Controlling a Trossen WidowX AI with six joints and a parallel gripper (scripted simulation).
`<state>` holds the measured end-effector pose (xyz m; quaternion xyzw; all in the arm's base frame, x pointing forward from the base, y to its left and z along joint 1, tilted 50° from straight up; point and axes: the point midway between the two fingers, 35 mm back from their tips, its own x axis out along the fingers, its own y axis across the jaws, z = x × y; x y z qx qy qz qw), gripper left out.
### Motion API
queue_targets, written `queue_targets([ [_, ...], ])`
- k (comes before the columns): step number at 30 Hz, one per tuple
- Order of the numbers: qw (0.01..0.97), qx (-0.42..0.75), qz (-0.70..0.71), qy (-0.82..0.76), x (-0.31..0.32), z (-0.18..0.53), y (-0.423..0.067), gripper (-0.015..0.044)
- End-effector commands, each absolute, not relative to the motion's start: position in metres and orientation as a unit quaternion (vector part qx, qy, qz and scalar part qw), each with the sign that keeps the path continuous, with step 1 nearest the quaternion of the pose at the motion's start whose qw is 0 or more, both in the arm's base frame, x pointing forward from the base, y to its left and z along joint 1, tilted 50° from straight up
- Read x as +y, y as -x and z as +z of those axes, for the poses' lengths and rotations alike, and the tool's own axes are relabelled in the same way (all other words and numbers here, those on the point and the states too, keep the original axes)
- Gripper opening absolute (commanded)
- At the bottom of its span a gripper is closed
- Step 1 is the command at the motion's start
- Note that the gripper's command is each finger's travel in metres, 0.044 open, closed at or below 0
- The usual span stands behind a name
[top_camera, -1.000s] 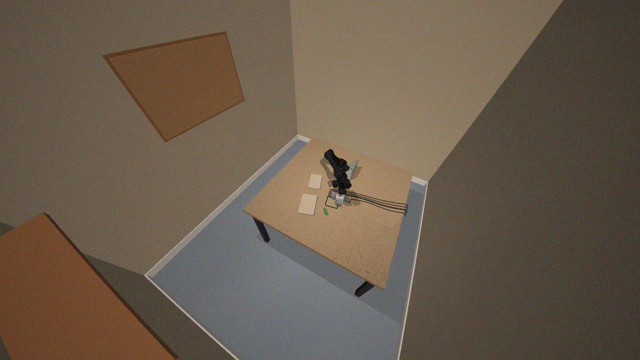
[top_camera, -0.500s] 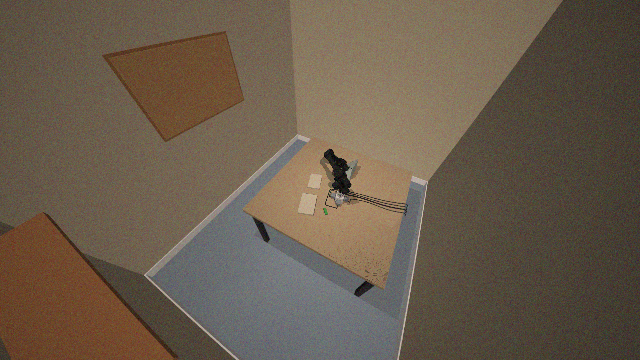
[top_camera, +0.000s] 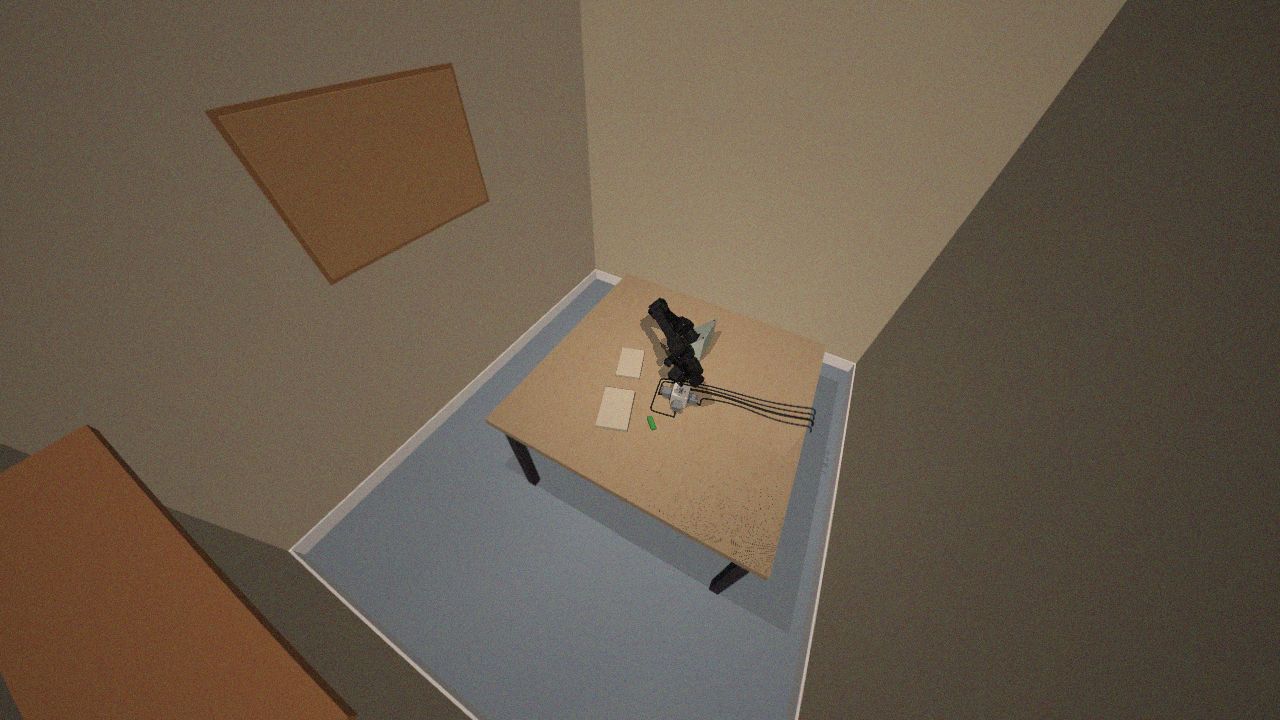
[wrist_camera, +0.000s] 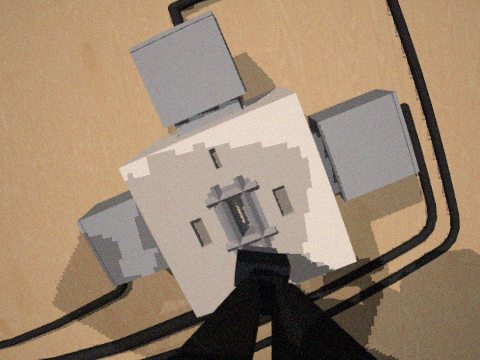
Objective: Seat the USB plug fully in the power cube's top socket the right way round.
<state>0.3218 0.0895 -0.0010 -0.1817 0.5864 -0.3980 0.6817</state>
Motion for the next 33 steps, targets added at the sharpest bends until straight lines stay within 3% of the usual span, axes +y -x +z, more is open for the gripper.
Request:
queue_targets([
  [1, 0.671, 0.608, -0.364, 0.219, 0.0894, -0.0014, -0.3219, 0.0000],
  [33, 0.524, 0.703, -0.086, 0.473, 0.0894, -0.0013, -0.3219, 0.0000],
])
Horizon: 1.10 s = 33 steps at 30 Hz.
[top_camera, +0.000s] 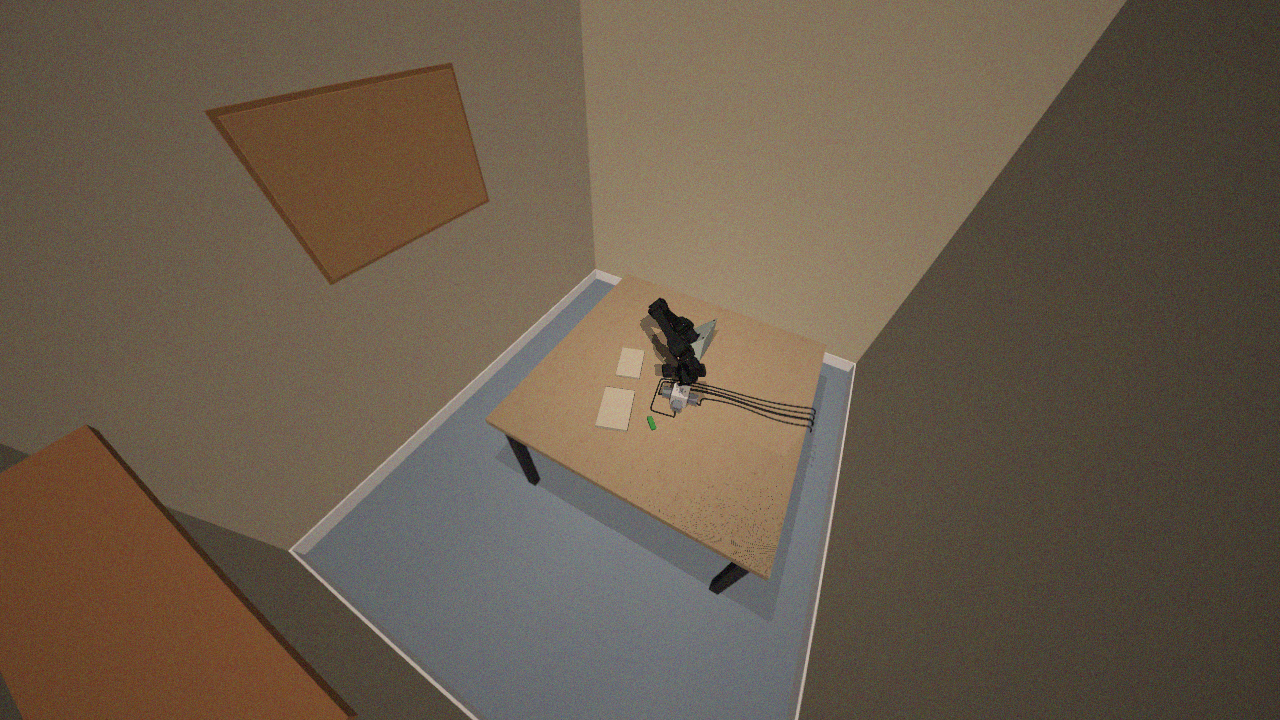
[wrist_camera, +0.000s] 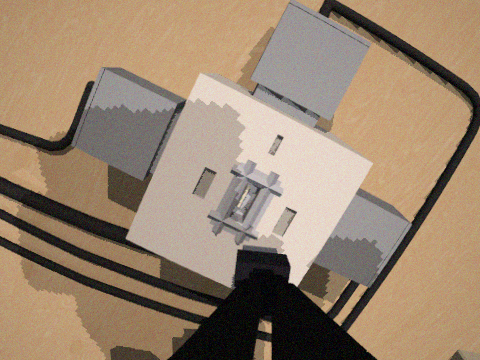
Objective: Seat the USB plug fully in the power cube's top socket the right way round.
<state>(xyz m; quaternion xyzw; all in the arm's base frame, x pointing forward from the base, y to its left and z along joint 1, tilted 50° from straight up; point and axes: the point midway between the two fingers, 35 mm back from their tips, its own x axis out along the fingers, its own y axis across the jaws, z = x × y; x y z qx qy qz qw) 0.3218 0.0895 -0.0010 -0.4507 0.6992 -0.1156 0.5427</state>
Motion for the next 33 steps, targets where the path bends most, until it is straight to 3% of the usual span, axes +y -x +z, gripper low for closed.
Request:
queue_targets([
  [1, 0.517, 0.704, -0.077, 0.480, 0.0894, -0.0013, -0.3219, 0.0000],
  [33, 0.278, 0.675, 0.217, 0.649, 0.0894, -0.0014, -0.3219, 0.0000],
])
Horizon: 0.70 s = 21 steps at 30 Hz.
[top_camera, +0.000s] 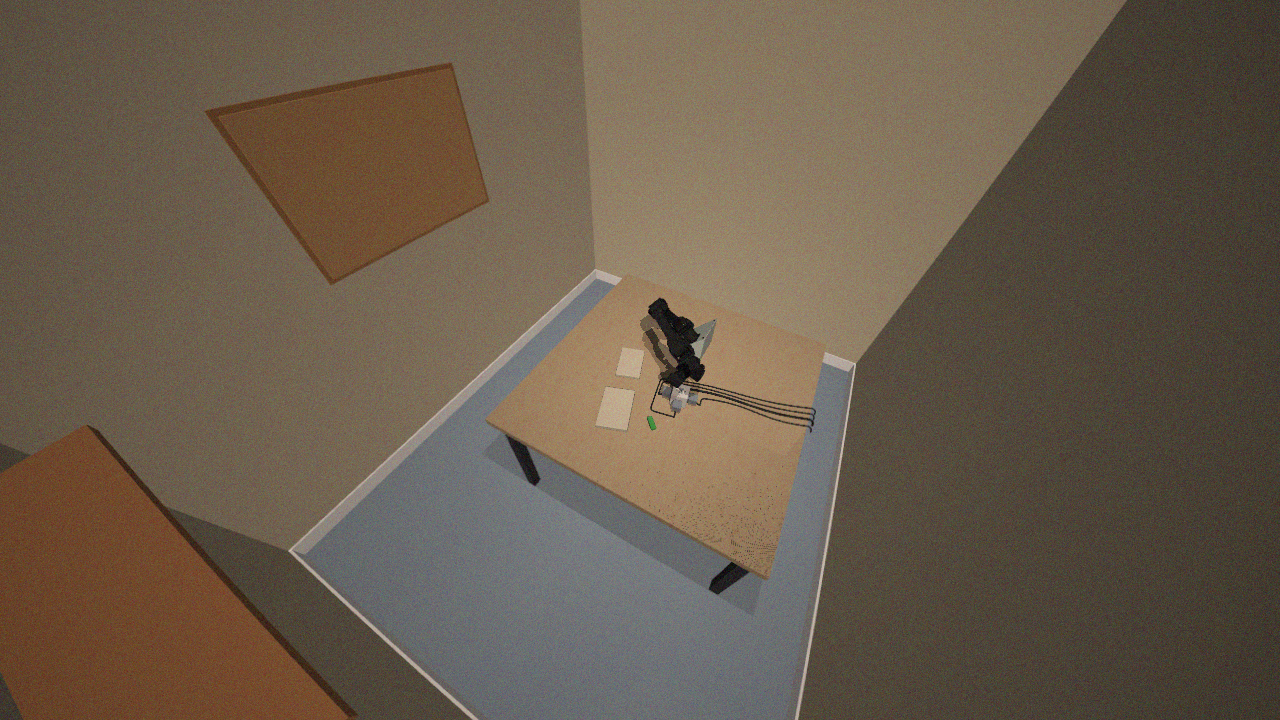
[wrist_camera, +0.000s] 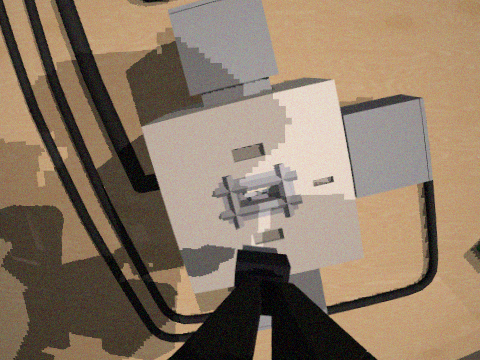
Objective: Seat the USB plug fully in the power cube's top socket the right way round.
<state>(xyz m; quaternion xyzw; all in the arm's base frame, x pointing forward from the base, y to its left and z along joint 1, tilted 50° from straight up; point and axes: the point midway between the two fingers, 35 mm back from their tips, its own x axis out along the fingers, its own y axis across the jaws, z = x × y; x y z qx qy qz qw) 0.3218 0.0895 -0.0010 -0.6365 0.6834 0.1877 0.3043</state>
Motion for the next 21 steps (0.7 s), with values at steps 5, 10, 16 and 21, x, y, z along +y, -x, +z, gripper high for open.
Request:
queue_targets([
  [5, 0.235, 0.659, 0.260, 0.666, 0.0894, -0.0014, -0.3219, 0.0000],
  [10, 0.196, 0.643, 0.297, 0.678, 0.0894, -0.0014, -0.3219, 0.0000],
  [16, 0.195, 0.643, 0.299, 0.678, 0.0894, -0.0014, -0.3219, 0.0000],
  [21, 0.195, 0.643, 0.299, 0.678, 0.0894, -0.0014, -0.3219, 0.0000],
])
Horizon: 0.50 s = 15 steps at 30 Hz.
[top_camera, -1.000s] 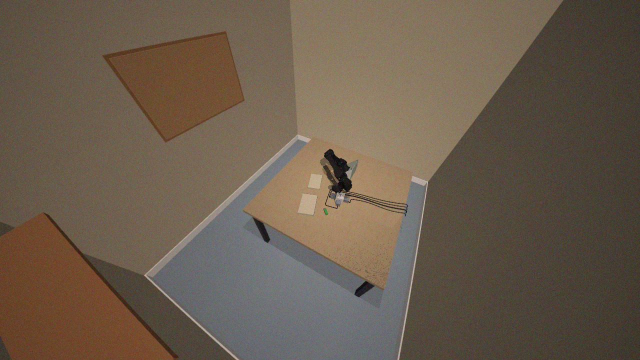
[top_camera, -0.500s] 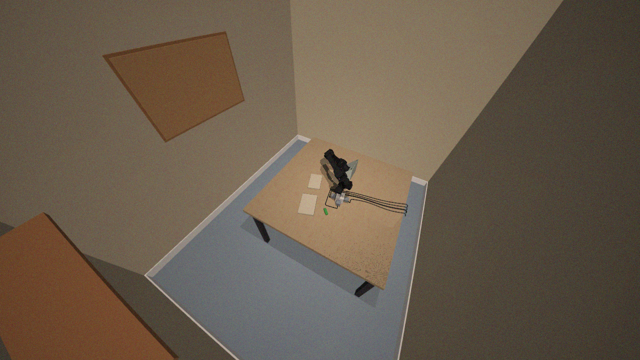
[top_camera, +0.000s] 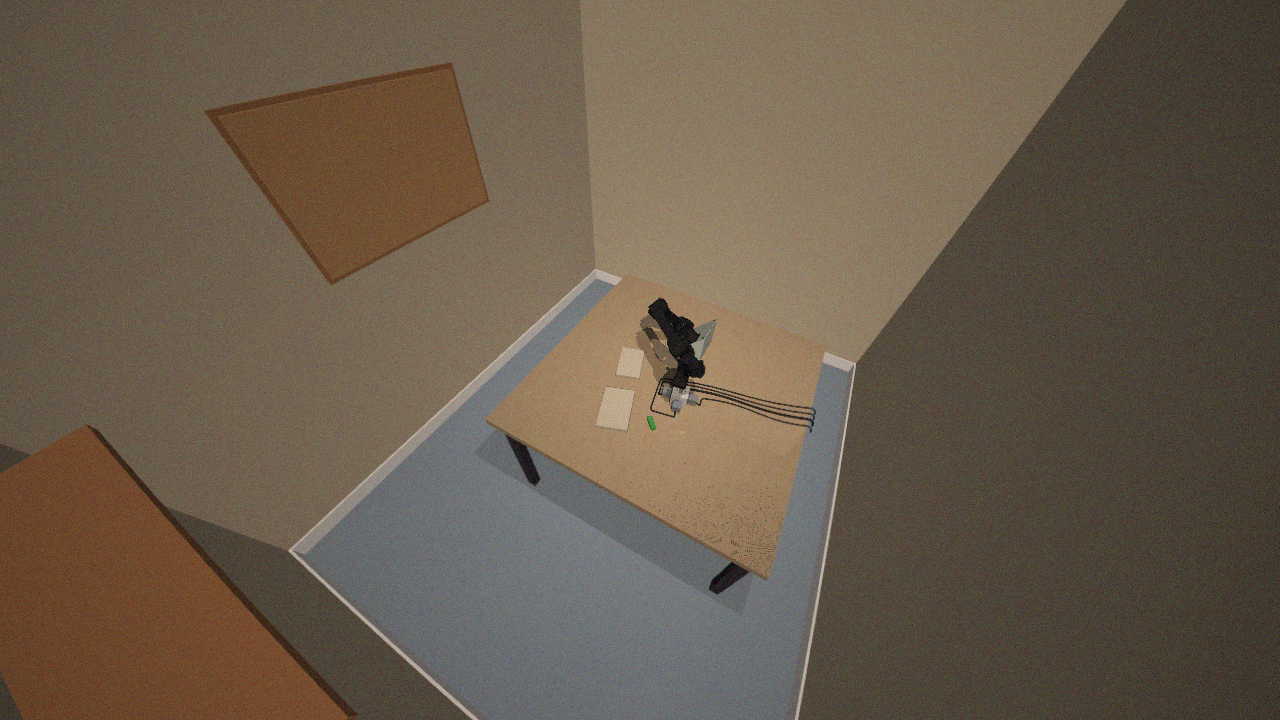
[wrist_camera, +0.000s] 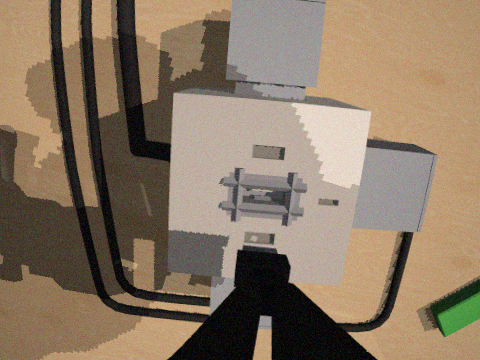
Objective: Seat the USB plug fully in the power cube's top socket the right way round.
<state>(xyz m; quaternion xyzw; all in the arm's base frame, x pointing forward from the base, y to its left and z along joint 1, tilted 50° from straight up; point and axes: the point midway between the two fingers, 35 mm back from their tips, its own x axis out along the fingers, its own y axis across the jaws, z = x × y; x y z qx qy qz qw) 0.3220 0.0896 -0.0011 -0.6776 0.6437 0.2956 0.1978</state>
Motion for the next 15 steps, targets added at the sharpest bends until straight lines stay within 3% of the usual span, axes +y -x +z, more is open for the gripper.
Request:
queue_targets([
  [1, 0.195, 0.643, 0.299, 0.678, 0.0894, -0.0014, -0.3219, 0.0000],
  [15, 0.200, 0.642, 0.300, 0.676, 0.0890, -0.0027, -0.3220, 0.0000],
])
